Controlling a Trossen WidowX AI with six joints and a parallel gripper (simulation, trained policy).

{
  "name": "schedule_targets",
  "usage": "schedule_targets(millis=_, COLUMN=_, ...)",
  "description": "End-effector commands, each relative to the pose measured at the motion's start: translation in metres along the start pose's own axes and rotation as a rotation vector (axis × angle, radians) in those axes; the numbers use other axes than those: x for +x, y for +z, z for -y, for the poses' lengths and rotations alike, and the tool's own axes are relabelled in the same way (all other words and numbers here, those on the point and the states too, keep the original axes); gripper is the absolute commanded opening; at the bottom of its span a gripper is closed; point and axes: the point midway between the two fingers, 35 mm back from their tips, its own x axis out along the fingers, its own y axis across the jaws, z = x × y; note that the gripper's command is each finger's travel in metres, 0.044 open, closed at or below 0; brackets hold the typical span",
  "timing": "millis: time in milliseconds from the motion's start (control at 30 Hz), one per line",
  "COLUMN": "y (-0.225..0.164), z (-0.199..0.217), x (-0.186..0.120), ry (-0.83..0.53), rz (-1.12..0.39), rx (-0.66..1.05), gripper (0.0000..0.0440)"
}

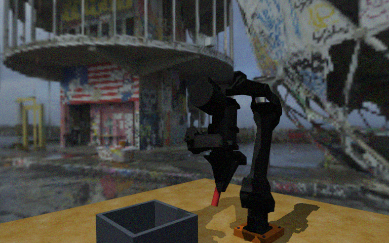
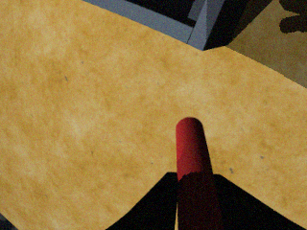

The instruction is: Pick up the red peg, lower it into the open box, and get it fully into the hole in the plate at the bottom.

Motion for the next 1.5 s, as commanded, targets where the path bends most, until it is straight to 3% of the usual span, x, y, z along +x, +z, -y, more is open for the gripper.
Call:
schedule_targets(millis=0, y=0.015, z=-0.002, x=-0.004, ry=-0.011, rz=0.032, rx=0.012, gripper=0.0000)
schedule_targets(millis=867, y=0.098, z=-0.012, x=0.007, ry=-0.091, rz=0.071, rx=0.095, gripper=0.0000)
schedule_targets(millis=1467, y=0.139, z=-0.012, x=0.049, ry=-0.136, rz=0.036, rx=0.086, gripper=0.0000)
